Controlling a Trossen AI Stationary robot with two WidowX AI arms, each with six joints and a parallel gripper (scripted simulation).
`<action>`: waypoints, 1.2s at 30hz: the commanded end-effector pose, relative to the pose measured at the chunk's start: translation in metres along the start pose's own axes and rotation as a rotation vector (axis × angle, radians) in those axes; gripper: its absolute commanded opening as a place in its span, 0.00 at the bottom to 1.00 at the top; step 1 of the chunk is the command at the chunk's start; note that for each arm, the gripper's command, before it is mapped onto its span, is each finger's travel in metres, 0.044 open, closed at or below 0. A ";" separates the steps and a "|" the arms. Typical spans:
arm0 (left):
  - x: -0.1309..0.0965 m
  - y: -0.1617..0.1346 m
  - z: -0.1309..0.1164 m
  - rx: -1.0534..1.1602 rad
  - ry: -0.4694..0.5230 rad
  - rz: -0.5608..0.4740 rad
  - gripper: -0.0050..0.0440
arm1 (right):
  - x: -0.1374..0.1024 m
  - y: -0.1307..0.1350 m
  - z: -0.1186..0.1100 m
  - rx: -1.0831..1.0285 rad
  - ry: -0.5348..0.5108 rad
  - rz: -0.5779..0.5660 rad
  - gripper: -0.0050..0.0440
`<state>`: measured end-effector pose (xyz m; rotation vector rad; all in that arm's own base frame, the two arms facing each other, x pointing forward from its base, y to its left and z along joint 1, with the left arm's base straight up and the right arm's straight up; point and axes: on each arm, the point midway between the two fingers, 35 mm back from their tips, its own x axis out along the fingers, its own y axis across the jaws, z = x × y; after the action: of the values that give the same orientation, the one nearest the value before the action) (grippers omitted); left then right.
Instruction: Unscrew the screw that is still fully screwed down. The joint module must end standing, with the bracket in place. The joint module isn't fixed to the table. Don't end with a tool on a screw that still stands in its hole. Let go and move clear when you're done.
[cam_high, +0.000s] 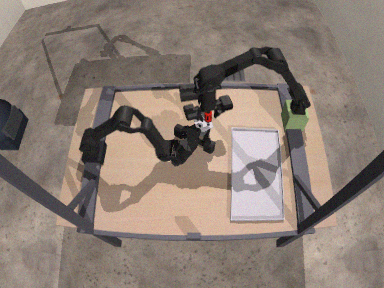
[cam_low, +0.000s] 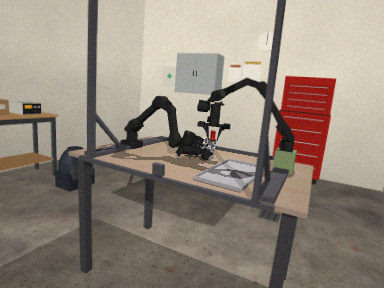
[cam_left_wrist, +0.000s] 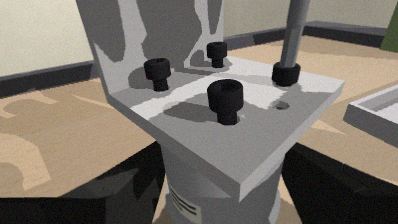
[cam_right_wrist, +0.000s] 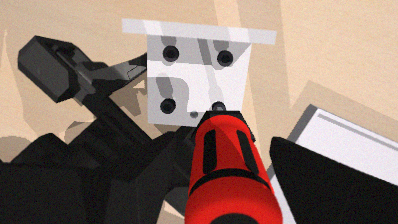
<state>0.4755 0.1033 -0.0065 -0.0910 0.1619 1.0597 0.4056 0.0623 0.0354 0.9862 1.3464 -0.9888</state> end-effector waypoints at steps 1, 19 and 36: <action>0.002 -0.003 0.011 -0.025 -0.013 -0.001 0.60 | -0.017 0.004 0.001 0.192 -0.007 0.048 0.61; 0.002 -0.003 0.011 -0.025 -0.013 -0.001 0.60 | -0.018 0.004 0.001 0.924 0.010 0.053 0.61; 0.002 -0.003 0.011 -0.025 -0.013 -0.001 0.60 | -0.017 0.005 0.000 1.400 0.022 0.054 0.61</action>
<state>0.4755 0.1033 -0.0065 -0.0910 0.1619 1.0597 0.4057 0.0618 0.0352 1.9247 0.5181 -1.9342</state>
